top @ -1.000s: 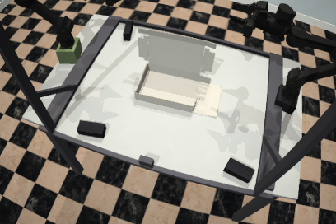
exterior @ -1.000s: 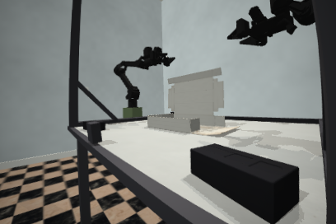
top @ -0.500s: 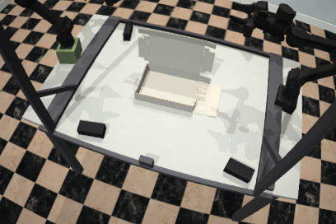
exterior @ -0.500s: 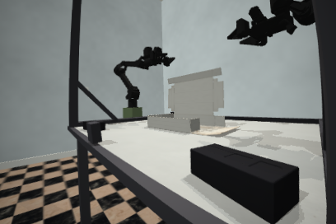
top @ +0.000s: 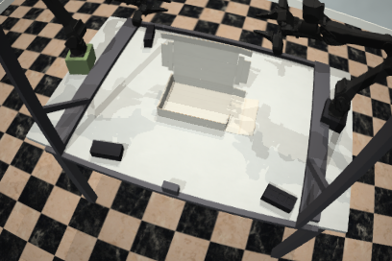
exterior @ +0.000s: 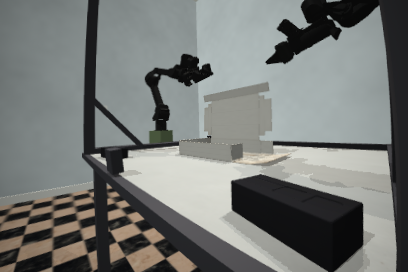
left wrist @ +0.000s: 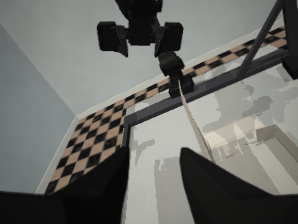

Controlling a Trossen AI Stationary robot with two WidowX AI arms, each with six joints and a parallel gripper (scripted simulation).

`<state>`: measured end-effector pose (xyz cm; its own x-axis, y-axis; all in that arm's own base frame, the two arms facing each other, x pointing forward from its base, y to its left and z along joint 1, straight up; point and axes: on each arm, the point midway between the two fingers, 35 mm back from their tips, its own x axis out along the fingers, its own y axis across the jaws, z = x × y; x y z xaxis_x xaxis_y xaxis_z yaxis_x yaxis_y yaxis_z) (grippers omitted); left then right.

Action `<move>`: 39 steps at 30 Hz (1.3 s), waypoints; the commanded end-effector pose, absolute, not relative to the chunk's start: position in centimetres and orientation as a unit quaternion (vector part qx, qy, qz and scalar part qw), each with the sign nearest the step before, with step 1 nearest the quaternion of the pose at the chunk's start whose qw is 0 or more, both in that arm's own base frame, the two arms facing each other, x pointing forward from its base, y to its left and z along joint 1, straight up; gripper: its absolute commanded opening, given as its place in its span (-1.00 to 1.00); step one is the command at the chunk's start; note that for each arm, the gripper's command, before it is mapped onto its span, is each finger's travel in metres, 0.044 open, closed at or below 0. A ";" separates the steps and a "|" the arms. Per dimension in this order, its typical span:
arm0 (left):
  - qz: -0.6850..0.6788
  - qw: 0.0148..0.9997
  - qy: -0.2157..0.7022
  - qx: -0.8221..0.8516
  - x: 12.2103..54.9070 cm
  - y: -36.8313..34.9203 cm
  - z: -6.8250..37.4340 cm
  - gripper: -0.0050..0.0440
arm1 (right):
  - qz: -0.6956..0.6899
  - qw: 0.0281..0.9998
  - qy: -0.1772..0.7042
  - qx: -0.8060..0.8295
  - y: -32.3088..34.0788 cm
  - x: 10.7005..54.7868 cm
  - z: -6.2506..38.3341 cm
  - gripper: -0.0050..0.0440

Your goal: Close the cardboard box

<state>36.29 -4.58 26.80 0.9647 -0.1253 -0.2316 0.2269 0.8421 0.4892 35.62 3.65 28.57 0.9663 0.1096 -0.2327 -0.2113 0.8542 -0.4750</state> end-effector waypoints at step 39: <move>-0.492 0.284 0.051 0.821 41.0 -20.7 11.5 -0.54 | 0.550 0.289 0.105 -0.776 16.0 37.5 18.3 0.24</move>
